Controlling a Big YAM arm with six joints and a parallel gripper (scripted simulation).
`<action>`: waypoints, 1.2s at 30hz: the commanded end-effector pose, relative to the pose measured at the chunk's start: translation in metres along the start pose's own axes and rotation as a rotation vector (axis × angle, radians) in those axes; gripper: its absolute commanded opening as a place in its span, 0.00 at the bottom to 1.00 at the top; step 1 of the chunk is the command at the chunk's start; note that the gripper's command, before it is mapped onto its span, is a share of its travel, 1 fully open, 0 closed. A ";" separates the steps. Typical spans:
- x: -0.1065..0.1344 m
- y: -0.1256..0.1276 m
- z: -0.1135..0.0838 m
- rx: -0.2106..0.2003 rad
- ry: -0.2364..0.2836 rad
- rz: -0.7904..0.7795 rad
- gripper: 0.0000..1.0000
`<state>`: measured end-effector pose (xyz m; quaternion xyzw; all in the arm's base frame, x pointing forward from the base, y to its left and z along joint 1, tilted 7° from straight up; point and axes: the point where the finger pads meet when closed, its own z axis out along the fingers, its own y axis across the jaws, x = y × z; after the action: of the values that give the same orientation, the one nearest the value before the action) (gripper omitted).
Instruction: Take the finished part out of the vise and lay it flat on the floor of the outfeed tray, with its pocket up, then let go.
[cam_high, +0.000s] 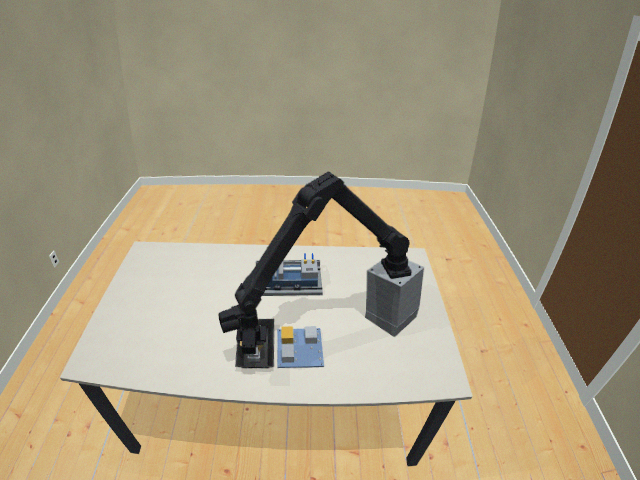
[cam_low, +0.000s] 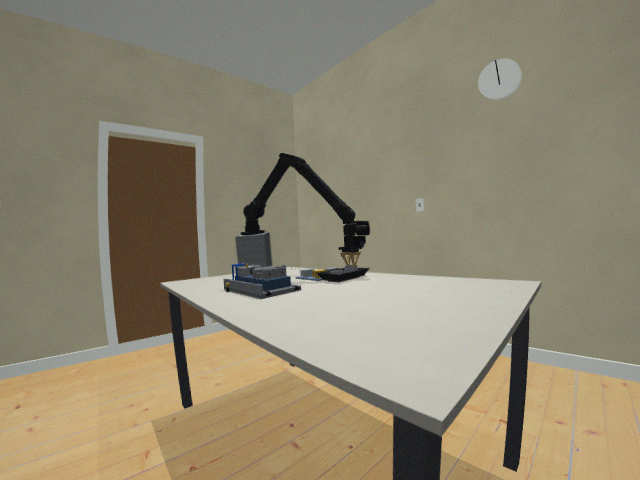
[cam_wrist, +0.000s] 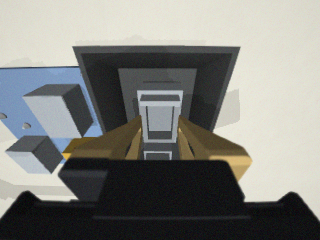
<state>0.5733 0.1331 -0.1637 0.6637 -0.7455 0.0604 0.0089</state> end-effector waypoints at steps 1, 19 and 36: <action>-0.001 -0.016 -0.019 0.043 -0.017 0.000 0.00; 0.001 -0.008 -0.007 0.026 -0.010 -0.003 0.00; 0.002 -0.006 0.002 0.023 -0.009 -0.004 0.00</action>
<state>0.5728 0.1318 -0.1716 0.6638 -0.7454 0.0610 0.0078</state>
